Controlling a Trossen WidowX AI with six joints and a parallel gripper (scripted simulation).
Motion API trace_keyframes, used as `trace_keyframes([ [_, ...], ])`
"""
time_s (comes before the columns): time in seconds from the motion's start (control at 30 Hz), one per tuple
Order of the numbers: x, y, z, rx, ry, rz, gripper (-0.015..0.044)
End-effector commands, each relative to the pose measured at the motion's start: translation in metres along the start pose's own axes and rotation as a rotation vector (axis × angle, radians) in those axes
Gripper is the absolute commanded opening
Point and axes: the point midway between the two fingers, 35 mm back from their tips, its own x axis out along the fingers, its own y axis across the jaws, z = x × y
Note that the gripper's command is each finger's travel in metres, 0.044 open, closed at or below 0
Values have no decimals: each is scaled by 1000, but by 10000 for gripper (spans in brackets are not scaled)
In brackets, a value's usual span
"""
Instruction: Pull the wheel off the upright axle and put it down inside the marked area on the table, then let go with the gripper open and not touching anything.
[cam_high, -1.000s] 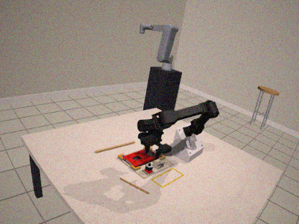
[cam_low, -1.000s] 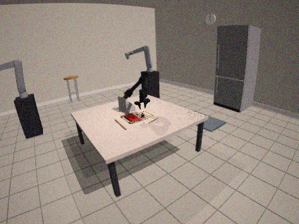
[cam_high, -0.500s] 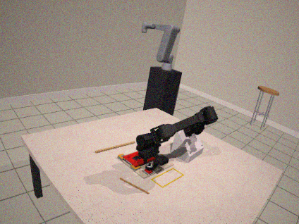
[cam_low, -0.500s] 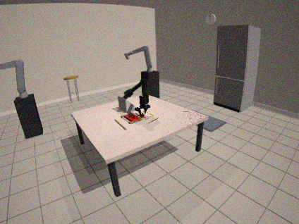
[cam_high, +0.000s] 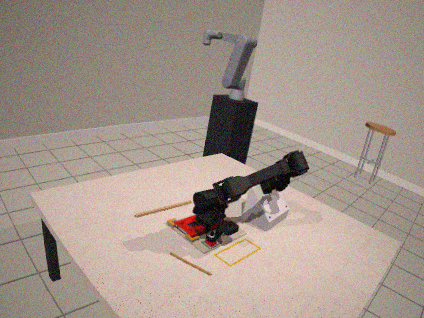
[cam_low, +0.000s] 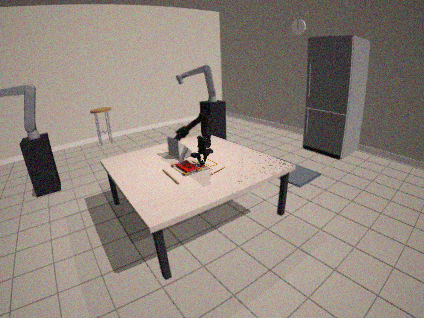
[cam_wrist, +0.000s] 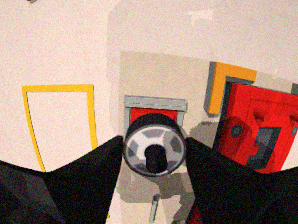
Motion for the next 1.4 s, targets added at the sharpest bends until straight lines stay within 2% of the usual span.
trace_keyframes([
  [0.0, 0, 0, 0, -1, 0, 0, 162],
  [0.1, 0, 0, 0, -1, 0, 0, 142],
  [0.27, -1, 0, 0, 0, 0, 0, 10],
  [0.3, -1, 0, 0, 0, 0, 0, 0],
  [1.37, -12, 0, 1, 2, 2, 1, 0],
])
